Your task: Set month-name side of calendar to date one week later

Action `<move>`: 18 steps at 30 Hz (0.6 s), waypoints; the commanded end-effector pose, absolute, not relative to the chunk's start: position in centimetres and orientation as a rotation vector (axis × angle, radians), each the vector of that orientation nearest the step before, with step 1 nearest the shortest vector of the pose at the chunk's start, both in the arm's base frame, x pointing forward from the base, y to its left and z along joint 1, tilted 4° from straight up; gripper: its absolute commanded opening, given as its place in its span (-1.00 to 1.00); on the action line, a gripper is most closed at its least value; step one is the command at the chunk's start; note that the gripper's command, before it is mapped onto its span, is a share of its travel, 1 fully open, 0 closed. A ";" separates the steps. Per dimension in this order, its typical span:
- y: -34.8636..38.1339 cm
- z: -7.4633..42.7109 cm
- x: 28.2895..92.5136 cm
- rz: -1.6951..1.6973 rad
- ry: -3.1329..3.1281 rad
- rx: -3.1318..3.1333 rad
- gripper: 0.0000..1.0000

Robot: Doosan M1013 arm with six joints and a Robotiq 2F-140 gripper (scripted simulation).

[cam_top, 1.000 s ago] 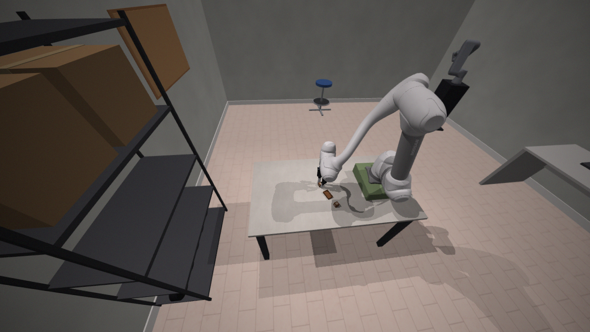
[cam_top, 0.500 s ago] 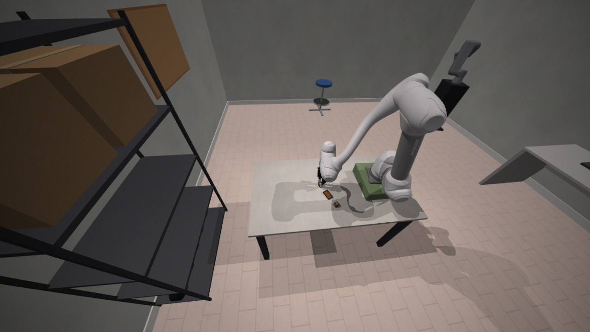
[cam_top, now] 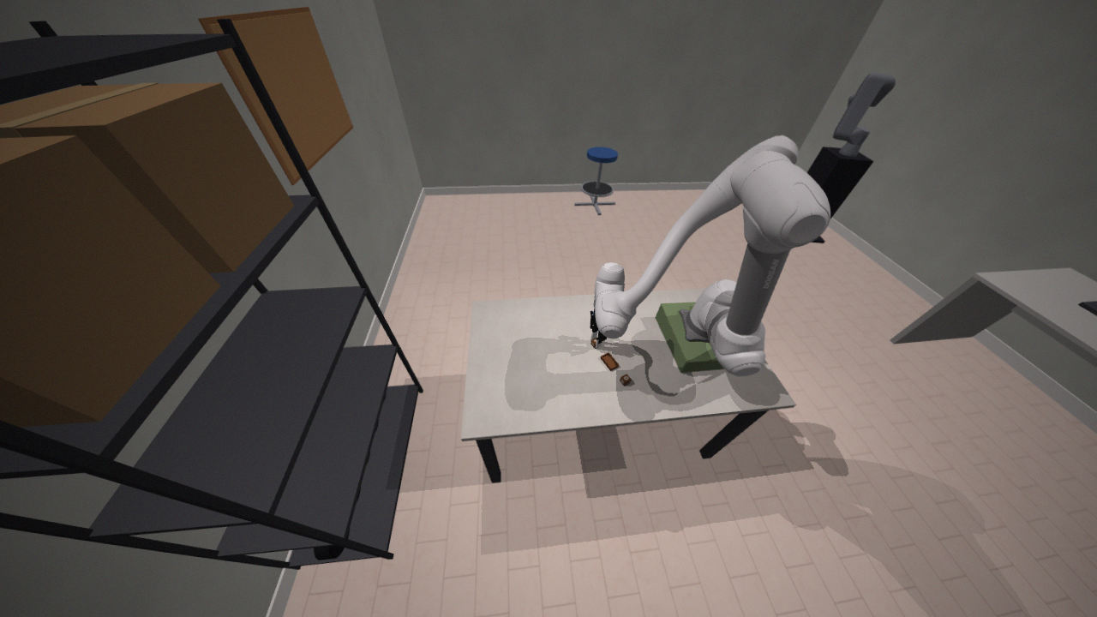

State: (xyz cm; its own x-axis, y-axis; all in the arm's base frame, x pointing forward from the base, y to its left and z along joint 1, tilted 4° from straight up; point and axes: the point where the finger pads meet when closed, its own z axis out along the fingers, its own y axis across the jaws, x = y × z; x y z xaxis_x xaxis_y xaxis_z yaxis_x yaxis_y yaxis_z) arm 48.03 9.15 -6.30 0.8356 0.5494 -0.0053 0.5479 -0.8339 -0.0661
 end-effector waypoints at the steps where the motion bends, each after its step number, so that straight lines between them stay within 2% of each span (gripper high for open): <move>1: 9.2 -6.3 48.0 0.037 -0.883 -2.950 -0.49; 10: 9.1 -5.7 48.0 0.037 -0.883 -2.950 -0.49; 18: 8.9 -0.8 48.2 0.037 -0.883 -2.950 -0.49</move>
State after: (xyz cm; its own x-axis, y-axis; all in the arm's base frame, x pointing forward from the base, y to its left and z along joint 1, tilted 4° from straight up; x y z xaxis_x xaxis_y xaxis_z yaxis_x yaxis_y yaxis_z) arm 48.16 8.98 -3.11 0.8356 0.5493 -0.0048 0.5479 -0.8340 -0.0657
